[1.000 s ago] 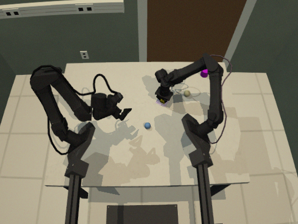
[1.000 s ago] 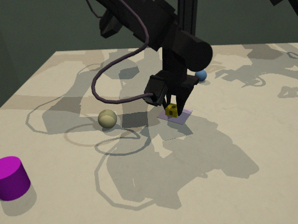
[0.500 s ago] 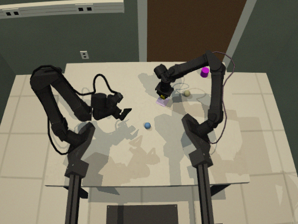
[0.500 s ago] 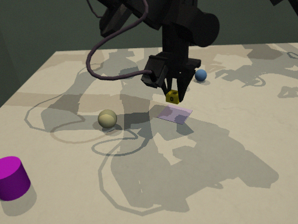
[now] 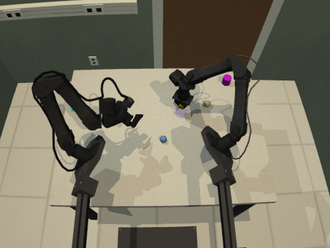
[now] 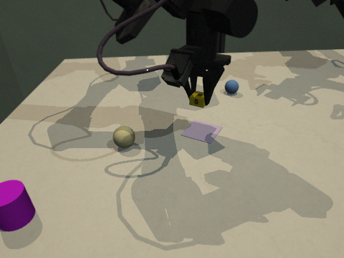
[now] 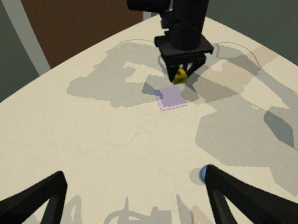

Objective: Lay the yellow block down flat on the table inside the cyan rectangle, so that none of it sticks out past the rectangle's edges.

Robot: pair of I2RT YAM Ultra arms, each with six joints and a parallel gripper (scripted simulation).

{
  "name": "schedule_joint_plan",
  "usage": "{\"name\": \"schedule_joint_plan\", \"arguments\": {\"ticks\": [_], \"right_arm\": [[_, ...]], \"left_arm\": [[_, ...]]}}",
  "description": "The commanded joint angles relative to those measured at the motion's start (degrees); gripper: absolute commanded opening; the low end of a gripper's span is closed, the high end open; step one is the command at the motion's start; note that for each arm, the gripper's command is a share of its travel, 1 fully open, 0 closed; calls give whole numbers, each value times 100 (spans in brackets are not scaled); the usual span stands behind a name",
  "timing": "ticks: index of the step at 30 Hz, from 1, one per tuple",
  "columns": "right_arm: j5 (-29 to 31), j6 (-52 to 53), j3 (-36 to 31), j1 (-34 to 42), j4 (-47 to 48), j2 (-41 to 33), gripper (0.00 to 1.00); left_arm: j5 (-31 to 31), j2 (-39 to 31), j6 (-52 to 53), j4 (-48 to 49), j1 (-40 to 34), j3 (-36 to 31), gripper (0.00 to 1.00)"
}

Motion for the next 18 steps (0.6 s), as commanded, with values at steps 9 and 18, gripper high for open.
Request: {"name": "schedule_joint_plan", "arguments": {"ticks": [9, 18], "right_arm": [[-1, 69, 185, 146, -169, -23, 27], [0, 42, 128, 110, -103, -19, 27]], "left_arm": [[14, -1002, 1064, 384, 2388, 654, 100], [30, -1566, 1562, 522, 3967, 994, 100]]}}
